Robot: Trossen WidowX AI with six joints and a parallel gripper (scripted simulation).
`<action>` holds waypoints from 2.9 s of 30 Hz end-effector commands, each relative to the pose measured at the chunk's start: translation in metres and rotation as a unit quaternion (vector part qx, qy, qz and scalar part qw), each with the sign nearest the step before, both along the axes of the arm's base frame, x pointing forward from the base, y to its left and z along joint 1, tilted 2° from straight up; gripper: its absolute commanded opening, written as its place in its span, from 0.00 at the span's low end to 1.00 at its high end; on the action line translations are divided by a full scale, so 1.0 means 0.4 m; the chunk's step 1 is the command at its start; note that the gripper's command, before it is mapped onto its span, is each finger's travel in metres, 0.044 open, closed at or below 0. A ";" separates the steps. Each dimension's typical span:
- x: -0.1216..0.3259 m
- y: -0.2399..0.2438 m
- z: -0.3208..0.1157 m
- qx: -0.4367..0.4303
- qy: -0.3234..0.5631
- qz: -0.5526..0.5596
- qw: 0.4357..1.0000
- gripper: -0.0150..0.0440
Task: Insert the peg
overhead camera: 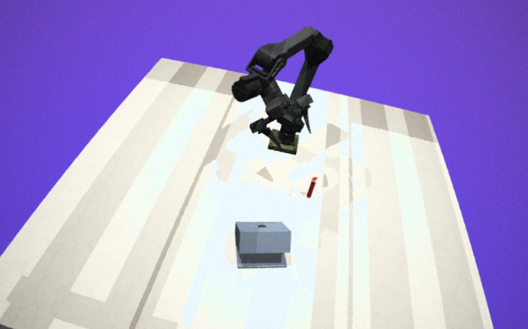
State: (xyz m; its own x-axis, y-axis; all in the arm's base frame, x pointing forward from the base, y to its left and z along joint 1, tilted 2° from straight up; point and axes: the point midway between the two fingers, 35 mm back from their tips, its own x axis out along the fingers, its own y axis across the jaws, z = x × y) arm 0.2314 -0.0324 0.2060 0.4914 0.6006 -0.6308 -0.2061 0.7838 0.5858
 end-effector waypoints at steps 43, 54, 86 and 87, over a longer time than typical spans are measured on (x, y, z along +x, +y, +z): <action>0.036 0.158 -0.153 -0.116 0.315 -0.087 0.938 1.00; 0.047 0.196 -0.178 -0.163 0.344 -0.132 0.915 1.00; 0.070 0.272 -0.244 -0.236 0.347 -0.221 0.880 1.00; 0.070 0.272 -0.248 -0.236 0.347 -0.221 0.880 1.00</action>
State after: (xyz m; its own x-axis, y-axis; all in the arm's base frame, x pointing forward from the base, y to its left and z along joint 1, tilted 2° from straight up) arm 0.2586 0.0766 0.1121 0.0098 0.0415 -0.9991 0.4554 0.8893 0.0415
